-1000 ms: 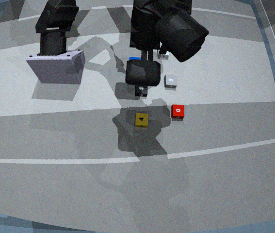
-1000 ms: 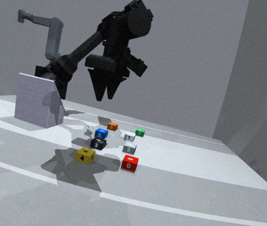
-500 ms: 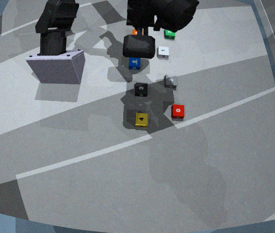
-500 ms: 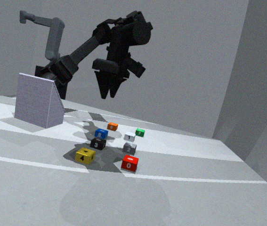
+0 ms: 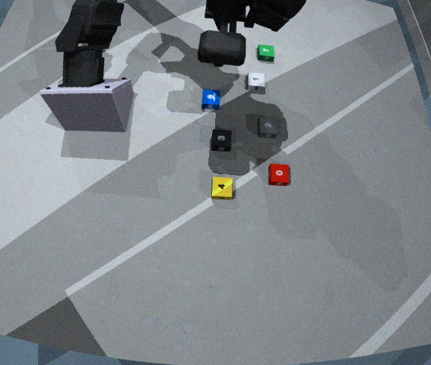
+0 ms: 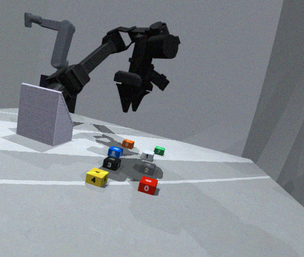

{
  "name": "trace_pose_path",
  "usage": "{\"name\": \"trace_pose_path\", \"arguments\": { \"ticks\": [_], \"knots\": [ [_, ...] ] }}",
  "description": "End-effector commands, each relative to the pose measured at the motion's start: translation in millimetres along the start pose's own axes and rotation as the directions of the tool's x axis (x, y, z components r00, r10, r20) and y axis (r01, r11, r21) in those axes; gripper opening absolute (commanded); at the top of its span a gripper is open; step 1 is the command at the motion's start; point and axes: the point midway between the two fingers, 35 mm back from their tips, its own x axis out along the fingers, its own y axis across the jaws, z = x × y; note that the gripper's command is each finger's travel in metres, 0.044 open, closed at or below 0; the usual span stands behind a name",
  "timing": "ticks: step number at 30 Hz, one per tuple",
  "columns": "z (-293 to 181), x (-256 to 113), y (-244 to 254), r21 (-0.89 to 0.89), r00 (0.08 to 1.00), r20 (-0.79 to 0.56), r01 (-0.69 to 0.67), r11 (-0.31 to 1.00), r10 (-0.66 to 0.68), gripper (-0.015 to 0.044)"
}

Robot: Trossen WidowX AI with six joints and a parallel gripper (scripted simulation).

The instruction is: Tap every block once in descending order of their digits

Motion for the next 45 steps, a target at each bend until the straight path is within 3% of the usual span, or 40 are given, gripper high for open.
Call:
{"name": "trace_pose_path", "arguments": {
  "ticks": [1,24,34,45],
  "knots": [
    [-1,-1,60,-0.021,1.000,0.006,-0.006,1.000,0.006,0.0400],
    [-1,-1,71,-0.022,1.000,0.005,-0.009,1.000,0.009,0.0400],
    [92,-2,93,-0.027,1.000,0.009,-0.010,1.000,0.010,0.0400],
    [94,-2,94,-0.027,1.000,0.009,-0.010,1.000,0.010,0.0400]
  ]
}}
